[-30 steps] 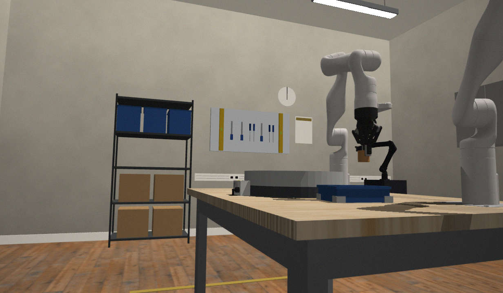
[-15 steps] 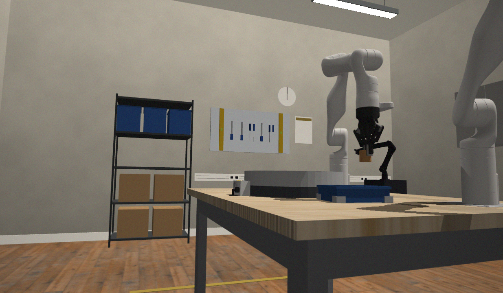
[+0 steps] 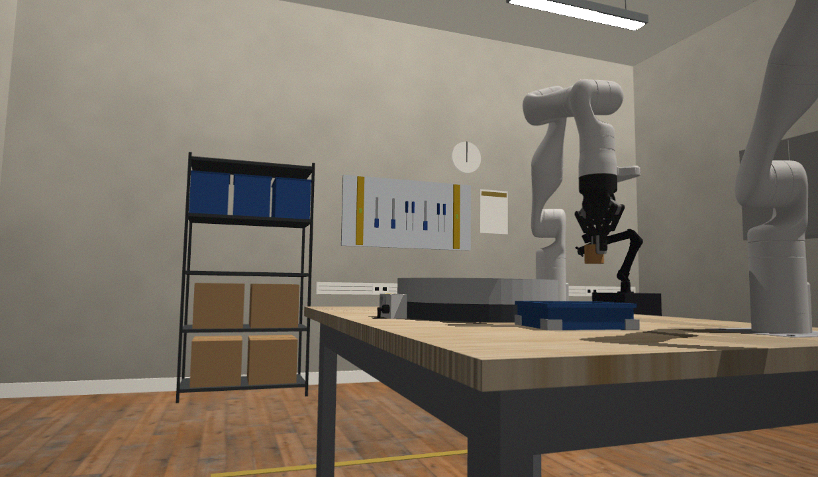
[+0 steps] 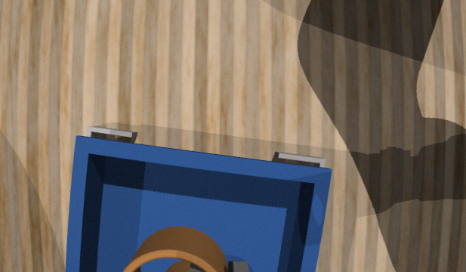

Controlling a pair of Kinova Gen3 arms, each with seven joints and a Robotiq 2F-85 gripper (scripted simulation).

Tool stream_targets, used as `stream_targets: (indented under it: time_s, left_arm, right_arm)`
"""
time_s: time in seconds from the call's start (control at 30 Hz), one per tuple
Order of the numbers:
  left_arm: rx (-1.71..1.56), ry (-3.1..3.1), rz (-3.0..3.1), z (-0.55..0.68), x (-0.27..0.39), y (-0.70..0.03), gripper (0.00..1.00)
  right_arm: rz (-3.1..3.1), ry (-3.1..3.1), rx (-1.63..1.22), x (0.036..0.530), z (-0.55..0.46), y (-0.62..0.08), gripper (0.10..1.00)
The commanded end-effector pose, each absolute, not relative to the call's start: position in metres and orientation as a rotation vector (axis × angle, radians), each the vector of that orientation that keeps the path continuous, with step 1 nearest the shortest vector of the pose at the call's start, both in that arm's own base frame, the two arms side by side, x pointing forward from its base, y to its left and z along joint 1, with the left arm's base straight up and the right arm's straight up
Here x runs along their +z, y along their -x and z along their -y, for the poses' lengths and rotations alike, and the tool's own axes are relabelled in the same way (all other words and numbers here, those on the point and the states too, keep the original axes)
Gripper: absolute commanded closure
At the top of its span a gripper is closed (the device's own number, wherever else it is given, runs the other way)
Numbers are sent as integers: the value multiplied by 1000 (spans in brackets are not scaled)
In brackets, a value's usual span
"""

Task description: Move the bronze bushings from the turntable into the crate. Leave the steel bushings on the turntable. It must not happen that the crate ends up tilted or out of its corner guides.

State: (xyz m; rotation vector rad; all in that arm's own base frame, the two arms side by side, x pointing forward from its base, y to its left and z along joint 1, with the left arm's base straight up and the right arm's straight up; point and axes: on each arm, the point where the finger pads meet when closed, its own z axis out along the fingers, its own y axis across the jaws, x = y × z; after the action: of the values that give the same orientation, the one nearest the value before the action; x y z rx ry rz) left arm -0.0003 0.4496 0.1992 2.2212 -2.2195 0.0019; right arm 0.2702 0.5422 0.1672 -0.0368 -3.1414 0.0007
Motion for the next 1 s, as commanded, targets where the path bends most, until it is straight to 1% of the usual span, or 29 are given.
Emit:
stream_targets:
  time_s: [0.0,0.7,0.83,0.97]
  left_arm:
    - [0,-2222,2221,-450,200,0,1]
    - [0,-2222,2221,-450,200,0,1]
    - [0,-2222,2221,-450,200,0,1]
    - [0,-2222,2221,-450,200,0,1]
  right_arm:
    - [3143,37,-3,169,-543,-270,1000]
    - [3143,37,-3,168,-543,-270,1000]
    - [3143,37,-3,166,-543,-270,1000]
    - [3143,37,-3,152,-543,-270,1000]
